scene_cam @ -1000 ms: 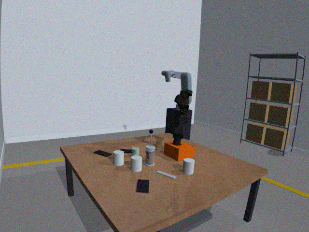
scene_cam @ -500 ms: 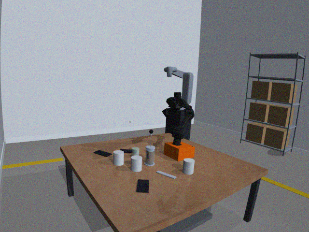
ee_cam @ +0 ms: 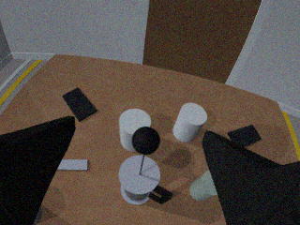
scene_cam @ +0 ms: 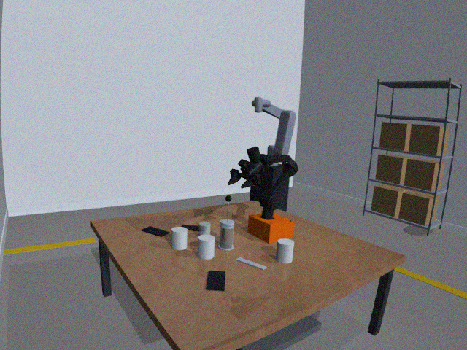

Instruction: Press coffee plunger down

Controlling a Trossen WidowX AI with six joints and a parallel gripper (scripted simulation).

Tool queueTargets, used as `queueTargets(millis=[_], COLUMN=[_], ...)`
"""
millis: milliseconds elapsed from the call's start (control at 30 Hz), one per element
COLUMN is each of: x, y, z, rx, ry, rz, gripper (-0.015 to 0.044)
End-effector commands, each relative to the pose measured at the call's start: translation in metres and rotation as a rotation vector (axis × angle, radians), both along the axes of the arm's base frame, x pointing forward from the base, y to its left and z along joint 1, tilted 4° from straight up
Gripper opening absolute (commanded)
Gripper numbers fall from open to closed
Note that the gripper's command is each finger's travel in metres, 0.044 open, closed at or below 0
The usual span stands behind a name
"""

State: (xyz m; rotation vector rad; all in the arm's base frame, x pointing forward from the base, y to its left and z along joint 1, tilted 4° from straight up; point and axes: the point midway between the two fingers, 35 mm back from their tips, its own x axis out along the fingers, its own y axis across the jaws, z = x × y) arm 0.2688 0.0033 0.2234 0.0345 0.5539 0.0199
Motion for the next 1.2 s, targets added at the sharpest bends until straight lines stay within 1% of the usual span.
queueTargets(millis=[0,1067,1167], x=[-0.002,0.033,0.033], y=[-0.005,-0.006,-0.006], z=[-0.034,-0.060,-0.060], rx=[-0.030,-0.030,-0.030], ry=[0.024,0.020,0.020], rz=[-0.008,-0.015,-0.015], gripper=[0.0440,0.0440,0.0361])
